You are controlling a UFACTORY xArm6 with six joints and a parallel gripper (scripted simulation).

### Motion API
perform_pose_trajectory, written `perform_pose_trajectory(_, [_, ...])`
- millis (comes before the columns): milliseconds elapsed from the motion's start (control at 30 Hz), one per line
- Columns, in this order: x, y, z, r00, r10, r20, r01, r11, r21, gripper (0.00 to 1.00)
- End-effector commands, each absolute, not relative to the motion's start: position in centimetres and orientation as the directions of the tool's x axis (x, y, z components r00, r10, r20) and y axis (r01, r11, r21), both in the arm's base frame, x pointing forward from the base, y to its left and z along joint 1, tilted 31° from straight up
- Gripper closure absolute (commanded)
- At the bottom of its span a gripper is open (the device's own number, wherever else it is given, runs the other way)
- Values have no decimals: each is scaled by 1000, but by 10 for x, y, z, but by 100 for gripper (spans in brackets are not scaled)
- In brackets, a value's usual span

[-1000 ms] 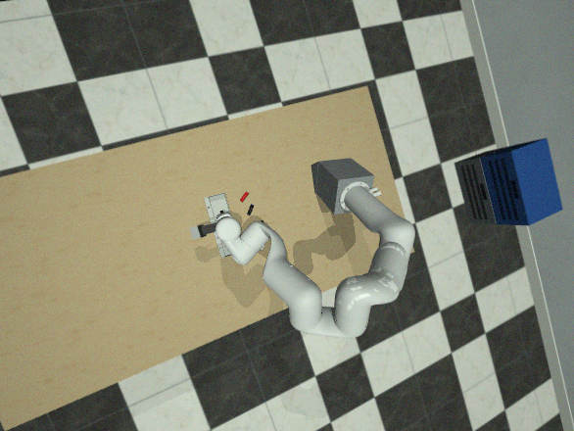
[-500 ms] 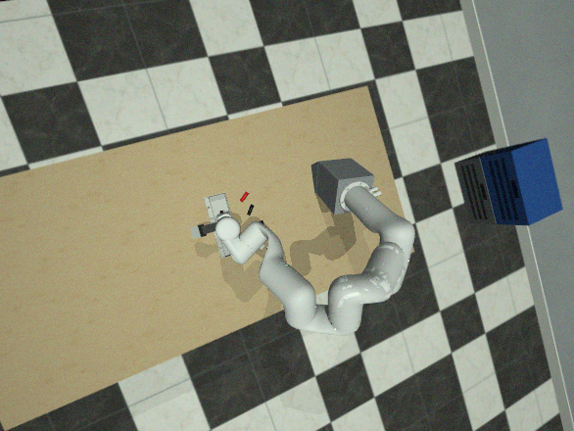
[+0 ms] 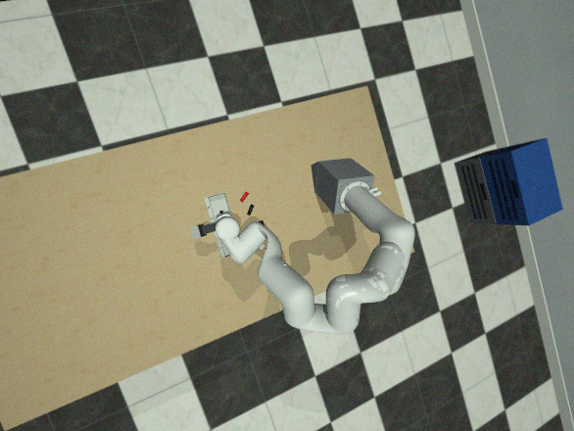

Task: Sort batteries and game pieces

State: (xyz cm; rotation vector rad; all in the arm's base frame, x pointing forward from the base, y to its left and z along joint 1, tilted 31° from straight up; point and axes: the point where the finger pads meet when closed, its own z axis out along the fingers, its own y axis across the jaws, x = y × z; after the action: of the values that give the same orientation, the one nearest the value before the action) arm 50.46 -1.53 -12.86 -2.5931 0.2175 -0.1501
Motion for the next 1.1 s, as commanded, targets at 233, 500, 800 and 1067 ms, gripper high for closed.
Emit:
perform_pose_trajectory(233, [506, -16, -128, 980, -185, 67, -125, -848, -516, 70])
perform_pose_trajectory(500, [506, -16, -127, 980, -185, 67, -125, -848, -516, 70])
perform_pose_trajectory(800, [504, -21, -120, 980, -185, 67, -125, -848, -516, 70])
perform_pose_trajectory(1067, [503, -25, -113, 980, -185, 67, -125, -848, -516, 70])
